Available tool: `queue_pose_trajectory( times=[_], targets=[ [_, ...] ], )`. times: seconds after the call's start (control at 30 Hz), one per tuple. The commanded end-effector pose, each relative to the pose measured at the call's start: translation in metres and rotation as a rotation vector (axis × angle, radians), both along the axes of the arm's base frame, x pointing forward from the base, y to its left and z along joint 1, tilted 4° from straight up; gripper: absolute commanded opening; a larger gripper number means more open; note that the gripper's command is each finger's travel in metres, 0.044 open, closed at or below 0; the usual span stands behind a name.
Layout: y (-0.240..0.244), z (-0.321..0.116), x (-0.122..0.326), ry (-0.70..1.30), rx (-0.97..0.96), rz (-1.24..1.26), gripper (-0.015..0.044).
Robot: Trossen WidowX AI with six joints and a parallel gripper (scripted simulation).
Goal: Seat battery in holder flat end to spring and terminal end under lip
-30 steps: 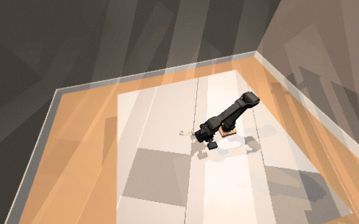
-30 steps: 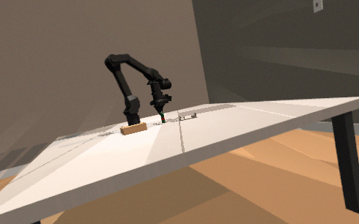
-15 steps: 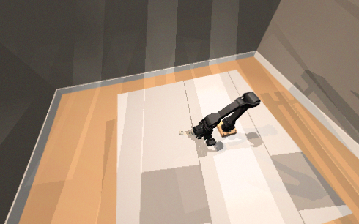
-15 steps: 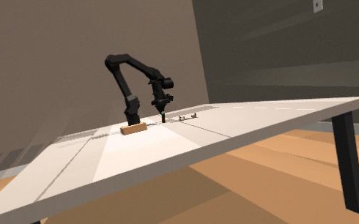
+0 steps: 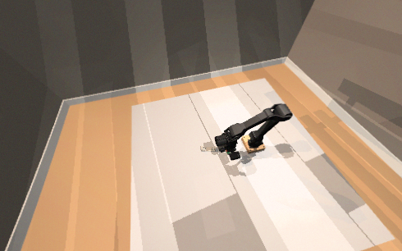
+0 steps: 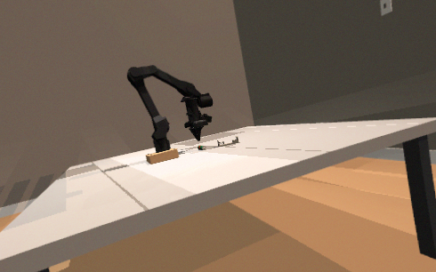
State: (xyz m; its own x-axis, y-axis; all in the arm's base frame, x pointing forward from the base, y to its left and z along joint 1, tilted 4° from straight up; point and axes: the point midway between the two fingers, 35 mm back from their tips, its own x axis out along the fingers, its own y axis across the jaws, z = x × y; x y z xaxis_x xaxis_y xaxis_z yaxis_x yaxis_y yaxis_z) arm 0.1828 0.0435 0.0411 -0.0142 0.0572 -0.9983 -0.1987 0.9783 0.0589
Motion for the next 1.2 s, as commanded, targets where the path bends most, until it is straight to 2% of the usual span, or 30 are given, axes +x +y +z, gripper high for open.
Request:
queue_pose_trajectory(
  times=[0.0,0.4,0.77,0.8,0.87,1.03,1.07,1.17],
  targets=[
    [0.0,0.001,0.0,0.0,0.0,0.0,0.0],
    [-0.008,0.078,0.001,0.002,-0.003,0.002,0.0],
    [-0.007,0.078,0.001,0.002,0.0,-0.001,0.0],
    [-0.008,0.078,0.001,0.003,0.0,-0.018,0.0026],
    [-0.009,0.072,0.002,0.011,-0.002,-0.153,0.0079],
    [-0.015,0.048,0.005,0.039,-0.012,-0.671,0.021],
    [-0.016,0.043,0.006,0.045,-0.014,-0.775,0.0227],
    [-0.02,0.029,0.006,0.062,-0.019,-1.086,0.0227]
  ],
)
